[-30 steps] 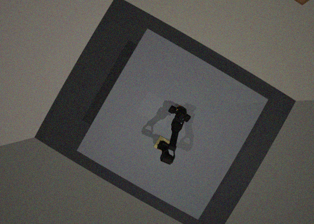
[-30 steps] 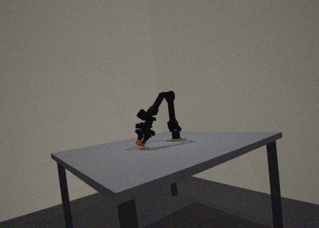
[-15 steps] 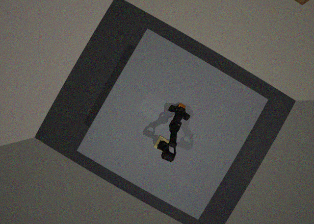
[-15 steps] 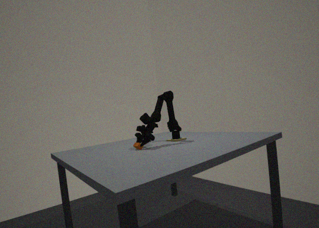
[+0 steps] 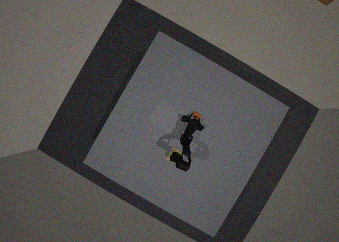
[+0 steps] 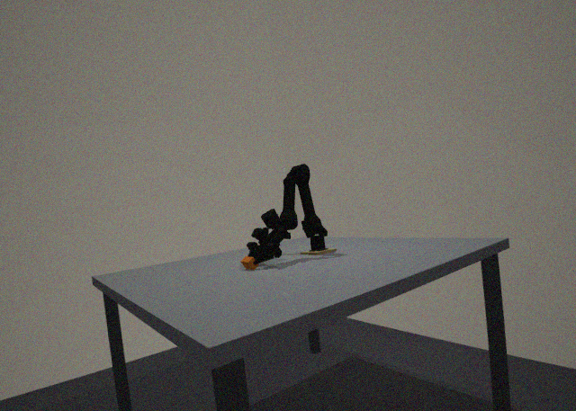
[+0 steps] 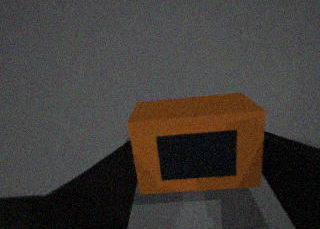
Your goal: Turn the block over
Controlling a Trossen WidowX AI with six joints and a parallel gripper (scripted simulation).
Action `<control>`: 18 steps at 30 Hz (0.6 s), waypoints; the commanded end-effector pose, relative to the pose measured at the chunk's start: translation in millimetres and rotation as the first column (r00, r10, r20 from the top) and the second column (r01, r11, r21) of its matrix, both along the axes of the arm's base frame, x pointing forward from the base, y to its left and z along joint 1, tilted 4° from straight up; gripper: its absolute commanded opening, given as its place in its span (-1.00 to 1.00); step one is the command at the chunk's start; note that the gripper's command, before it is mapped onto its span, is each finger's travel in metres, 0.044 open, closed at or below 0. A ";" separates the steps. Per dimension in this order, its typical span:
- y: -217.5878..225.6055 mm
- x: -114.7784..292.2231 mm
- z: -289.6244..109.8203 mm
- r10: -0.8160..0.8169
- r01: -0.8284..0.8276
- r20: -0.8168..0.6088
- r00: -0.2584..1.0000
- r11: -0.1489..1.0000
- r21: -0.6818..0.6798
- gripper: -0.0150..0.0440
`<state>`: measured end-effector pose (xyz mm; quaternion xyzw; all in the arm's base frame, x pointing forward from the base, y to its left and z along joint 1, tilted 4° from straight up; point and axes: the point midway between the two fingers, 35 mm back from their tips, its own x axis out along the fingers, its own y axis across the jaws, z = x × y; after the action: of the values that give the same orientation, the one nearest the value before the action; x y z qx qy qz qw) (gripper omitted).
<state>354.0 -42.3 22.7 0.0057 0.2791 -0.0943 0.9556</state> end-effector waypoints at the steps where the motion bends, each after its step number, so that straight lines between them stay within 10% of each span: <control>1: 0.0 -8.4 -3.0 0.001 0.000 0.041 0.999 1.000 -0.015 -0.49; 18: 0.5 -16.1 3.1 0.005 -0.001 0.130 0.991 0.999 -0.032 -0.49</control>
<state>338.4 -41.4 25.7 -0.0008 0.2168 -0.0958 0.9715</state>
